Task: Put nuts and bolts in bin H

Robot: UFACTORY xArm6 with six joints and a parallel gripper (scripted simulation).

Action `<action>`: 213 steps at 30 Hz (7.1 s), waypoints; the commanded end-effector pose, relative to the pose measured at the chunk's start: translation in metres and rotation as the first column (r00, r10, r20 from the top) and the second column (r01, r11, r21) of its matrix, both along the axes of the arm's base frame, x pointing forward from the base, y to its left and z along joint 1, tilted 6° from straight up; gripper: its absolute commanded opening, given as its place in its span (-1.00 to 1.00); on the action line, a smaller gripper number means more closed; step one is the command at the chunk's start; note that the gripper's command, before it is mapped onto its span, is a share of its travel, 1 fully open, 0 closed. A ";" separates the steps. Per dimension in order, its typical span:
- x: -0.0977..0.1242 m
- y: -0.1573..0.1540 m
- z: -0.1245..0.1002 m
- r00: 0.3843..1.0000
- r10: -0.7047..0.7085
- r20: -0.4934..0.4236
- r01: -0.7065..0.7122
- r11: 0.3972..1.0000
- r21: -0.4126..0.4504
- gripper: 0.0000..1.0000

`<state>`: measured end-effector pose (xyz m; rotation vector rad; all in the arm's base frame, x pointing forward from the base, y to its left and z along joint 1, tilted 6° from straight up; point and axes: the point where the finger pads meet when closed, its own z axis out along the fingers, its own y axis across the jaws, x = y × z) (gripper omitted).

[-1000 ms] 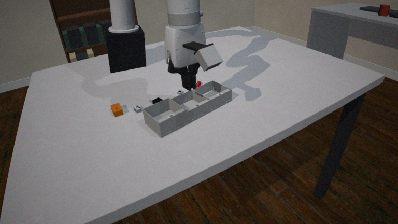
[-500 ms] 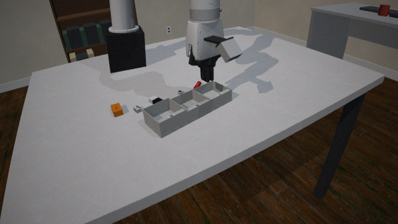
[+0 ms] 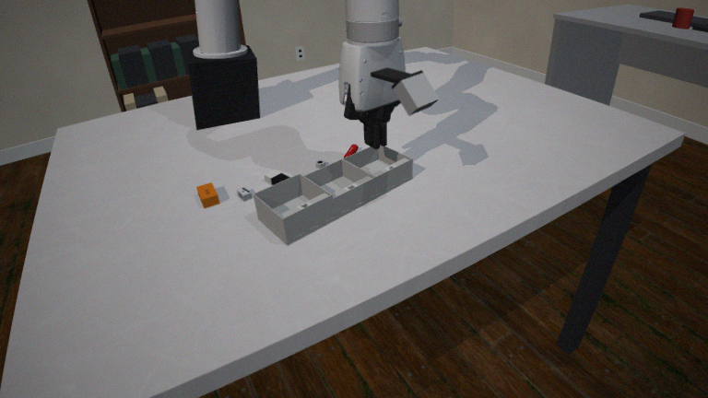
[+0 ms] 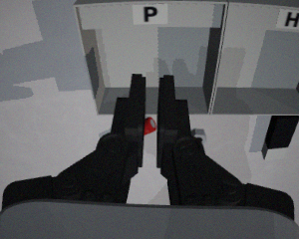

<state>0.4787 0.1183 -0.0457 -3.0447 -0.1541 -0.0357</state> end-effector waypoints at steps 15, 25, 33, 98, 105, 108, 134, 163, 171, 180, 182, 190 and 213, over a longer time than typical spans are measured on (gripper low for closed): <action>0.003 0.005 -0.044 1.000 0.000 0.004 0.000 1.000 0.001 -0.85; 0.003 0.005 -0.048 1.000 0.000 0.004 0.000 1.000 0.001 -0.85; 0.003 0.005 -0.048 1.000 0.000 0.004 0.000 1.000 0.001 -0.85; 0.002 0.001 0.002 1.000 0.000 0.005 0.000 1.000 0.001 -0.85; 0.002 0.000 0.012 1.000 0.000 0.005 0.000 1.000 0.001 -0.85; 0.002 0.000 0.011 1.000 0.000 0.005 0.000 1.000 0.001 -0.85; -0.001 -0.012 0.136 1.000 0.000 0.005 0.000 1.000 0.001 -0.85; -0.056 -0.152 0.031 1.000 0.021 0.006 -0.021 1.000 -0.001 -0.42; -0.071 -0.191 0.002 1.000 0.021 0.006 -0.021 1.000 -0.001 -0.42; -0.081 -0.222 -0.013 1.000 0.021 0.006 -0.021 1.000 -0.001 -0.42; -0.080 -0.221 -0.013 1.000 0.021 0.006 -0.021 1.000 -0.001 -0.42; -0.079 -0.216 -0.013 1.000 0.021 0.006 -0.021 1.000 -0.001 -0.42; -0.079 -0.209 -0.012 1.000 0.021 0.006 -0.021 1.000 -0.001 -0.42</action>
